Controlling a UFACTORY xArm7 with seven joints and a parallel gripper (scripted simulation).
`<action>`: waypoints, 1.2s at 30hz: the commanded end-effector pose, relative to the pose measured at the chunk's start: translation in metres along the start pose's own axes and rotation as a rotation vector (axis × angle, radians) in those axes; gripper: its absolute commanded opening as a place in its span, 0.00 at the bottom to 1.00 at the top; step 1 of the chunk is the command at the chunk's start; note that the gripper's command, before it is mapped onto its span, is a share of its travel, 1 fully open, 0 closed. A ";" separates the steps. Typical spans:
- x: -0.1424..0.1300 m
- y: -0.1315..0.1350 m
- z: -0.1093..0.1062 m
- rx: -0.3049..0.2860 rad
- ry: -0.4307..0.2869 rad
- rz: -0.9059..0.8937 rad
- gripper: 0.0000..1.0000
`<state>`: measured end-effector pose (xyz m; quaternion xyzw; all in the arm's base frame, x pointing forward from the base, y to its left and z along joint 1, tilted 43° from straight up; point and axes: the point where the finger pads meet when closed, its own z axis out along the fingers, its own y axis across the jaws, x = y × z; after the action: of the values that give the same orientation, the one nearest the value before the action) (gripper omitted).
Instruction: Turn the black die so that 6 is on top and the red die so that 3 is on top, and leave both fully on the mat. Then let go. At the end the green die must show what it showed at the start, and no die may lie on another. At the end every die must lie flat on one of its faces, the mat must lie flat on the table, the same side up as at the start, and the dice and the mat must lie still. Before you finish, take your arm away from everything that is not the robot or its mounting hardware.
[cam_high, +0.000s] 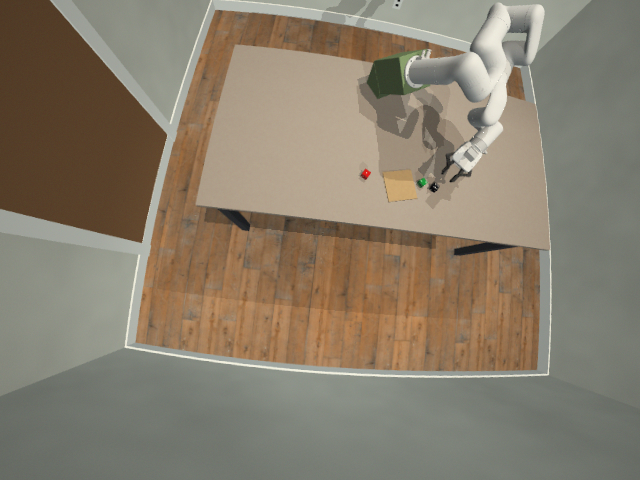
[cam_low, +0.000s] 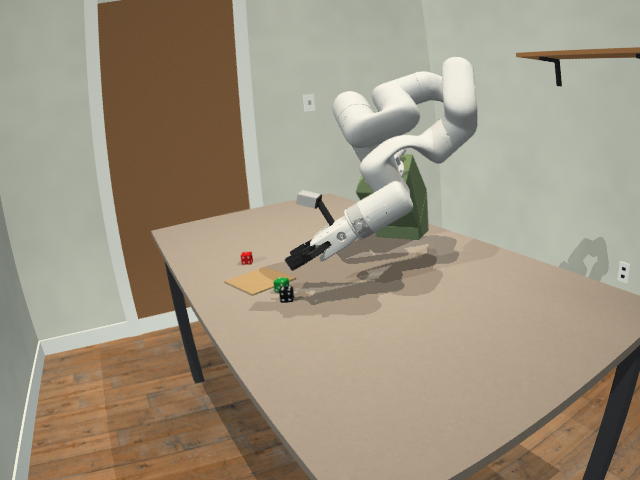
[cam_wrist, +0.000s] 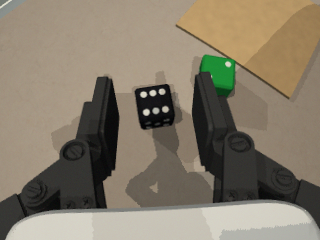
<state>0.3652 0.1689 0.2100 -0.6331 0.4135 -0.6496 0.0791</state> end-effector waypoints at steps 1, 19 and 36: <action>0.003 -0.001 -0.002 0.001 -0.003 0.003 0.47; 0.045 -0.085 -0.066 0.092 -0.280 0.082 0.47; 0.109 -0.110 -0.063 0.124 -0.670 0.130 0.47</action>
<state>0.3334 0.2069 0.3621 -0.7496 0.3811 -0.4703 0.2679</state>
